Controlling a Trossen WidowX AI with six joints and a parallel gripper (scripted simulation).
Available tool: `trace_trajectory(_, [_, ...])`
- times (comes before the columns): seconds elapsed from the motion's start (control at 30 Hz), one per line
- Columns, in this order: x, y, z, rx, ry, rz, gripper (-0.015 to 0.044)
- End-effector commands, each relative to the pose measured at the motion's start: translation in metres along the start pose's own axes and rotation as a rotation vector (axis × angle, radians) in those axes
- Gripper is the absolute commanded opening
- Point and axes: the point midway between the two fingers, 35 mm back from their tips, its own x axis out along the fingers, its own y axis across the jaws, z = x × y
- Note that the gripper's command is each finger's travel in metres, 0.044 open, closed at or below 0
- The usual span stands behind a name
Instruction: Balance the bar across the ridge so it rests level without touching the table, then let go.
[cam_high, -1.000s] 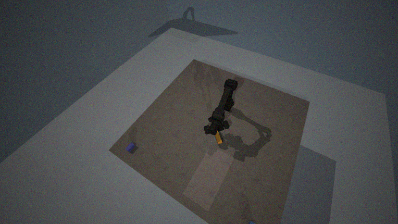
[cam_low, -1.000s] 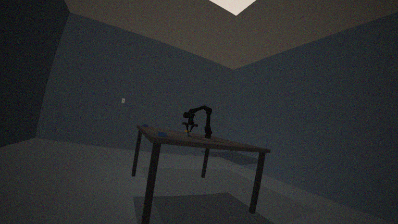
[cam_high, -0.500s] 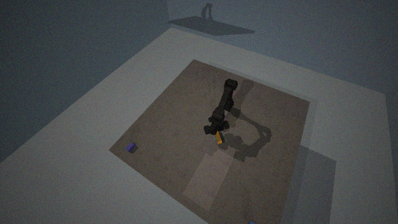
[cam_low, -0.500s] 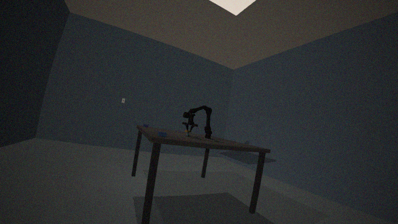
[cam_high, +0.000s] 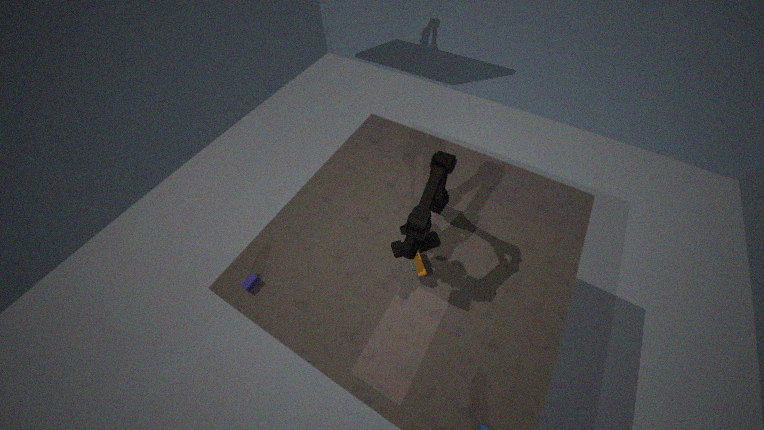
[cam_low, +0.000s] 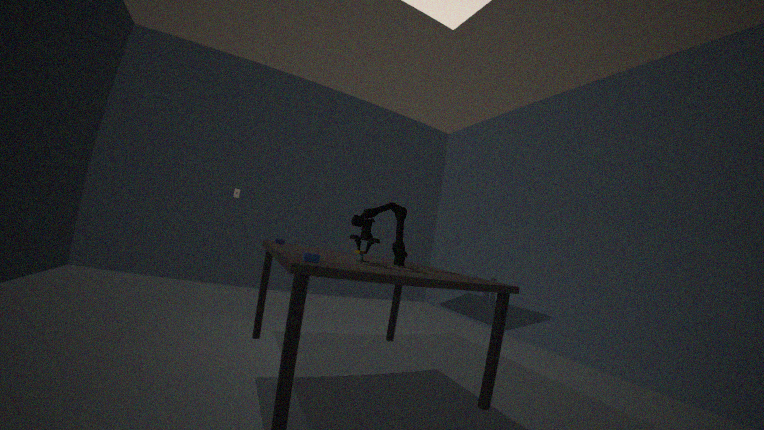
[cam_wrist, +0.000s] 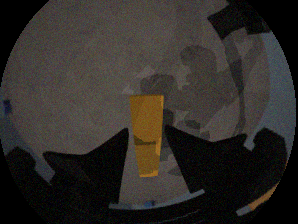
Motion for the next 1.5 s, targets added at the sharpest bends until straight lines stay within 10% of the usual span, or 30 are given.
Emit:
trace_trajectory(0.0, [0.000, 0.000, 0.000, 0.000, 0.000, 0.000, 0.0316])
trace_trajectory(0.17, [0.000, 0.000, 0.000, 0.000, 0.000, 0.000, 0.0440])
trace_trajectory(0.57, [-0.098, 0.000, 0.000, 0.000, 0.000, 0.000, 0.0440])
trace_trajectory(1.47, [-0.100, 0.000, 0.000, 0.000, 0.000, 0.000, 0.0440])
